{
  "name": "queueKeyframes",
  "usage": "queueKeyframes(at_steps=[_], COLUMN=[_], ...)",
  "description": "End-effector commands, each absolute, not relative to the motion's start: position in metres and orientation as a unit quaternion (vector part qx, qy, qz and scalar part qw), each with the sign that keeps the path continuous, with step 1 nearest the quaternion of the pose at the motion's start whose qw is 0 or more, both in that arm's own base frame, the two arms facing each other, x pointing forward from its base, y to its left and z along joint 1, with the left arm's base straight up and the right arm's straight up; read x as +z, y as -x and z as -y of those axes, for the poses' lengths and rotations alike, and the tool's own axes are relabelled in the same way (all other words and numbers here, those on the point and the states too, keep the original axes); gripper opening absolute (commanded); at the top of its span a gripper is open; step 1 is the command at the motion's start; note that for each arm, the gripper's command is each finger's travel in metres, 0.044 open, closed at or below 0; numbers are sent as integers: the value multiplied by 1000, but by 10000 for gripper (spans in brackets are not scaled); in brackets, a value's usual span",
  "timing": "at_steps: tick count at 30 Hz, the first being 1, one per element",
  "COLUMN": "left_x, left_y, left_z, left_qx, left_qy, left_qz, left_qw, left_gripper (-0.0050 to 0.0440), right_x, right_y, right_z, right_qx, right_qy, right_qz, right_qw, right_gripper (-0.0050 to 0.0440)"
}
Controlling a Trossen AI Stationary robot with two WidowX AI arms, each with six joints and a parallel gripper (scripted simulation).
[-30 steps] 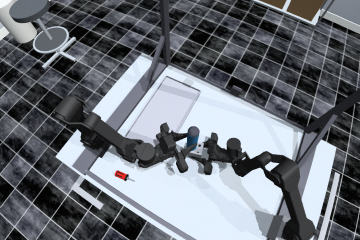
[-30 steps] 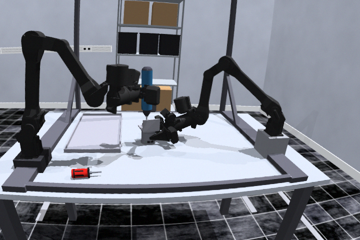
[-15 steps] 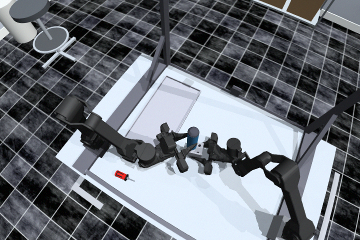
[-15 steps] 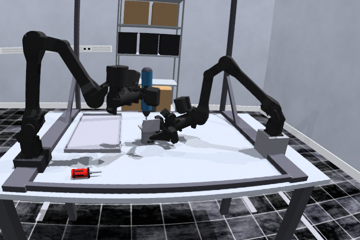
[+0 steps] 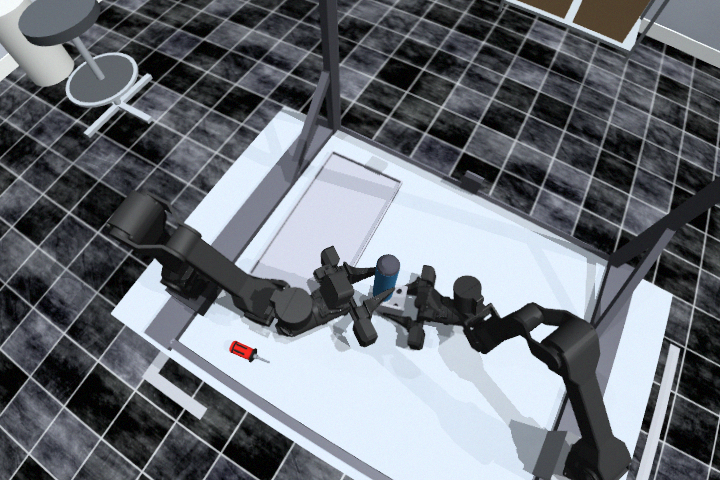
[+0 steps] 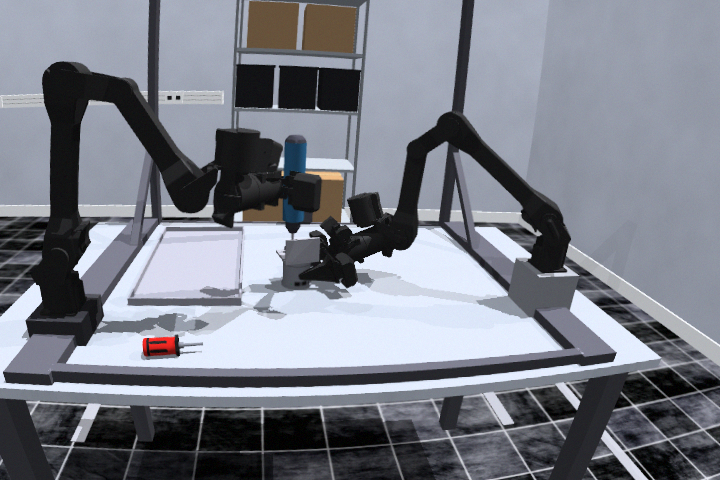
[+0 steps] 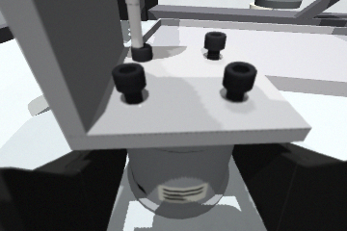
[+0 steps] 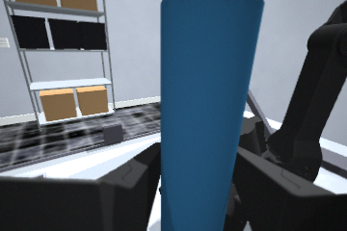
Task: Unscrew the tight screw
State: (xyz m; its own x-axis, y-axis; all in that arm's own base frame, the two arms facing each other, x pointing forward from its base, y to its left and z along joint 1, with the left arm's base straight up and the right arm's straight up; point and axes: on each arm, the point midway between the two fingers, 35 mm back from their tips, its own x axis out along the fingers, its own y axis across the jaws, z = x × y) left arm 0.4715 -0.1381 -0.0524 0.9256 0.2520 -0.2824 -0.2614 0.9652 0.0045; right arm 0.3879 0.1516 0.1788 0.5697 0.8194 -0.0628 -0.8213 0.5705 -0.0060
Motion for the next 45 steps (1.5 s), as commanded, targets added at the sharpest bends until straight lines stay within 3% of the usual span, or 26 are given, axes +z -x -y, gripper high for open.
queueKeyframes(at_steps=[1, 45], left_x=[-39, -39], left_y=[-477, -477], left_z=[140, 140], left_qx=[131, 131], left_qy=[26, 26], left_qz=[-128, -128], left_qw=[983, 983], left_gripper=[241, 241], right_x=[179, 185], right_y=[-389, -388], right_z=[-155, -153], right_qx=[463, 463], right_qy=[17, 19], right_qz=[-28, -22], right_qw=[886, 886], right_gripper=[165, 165])
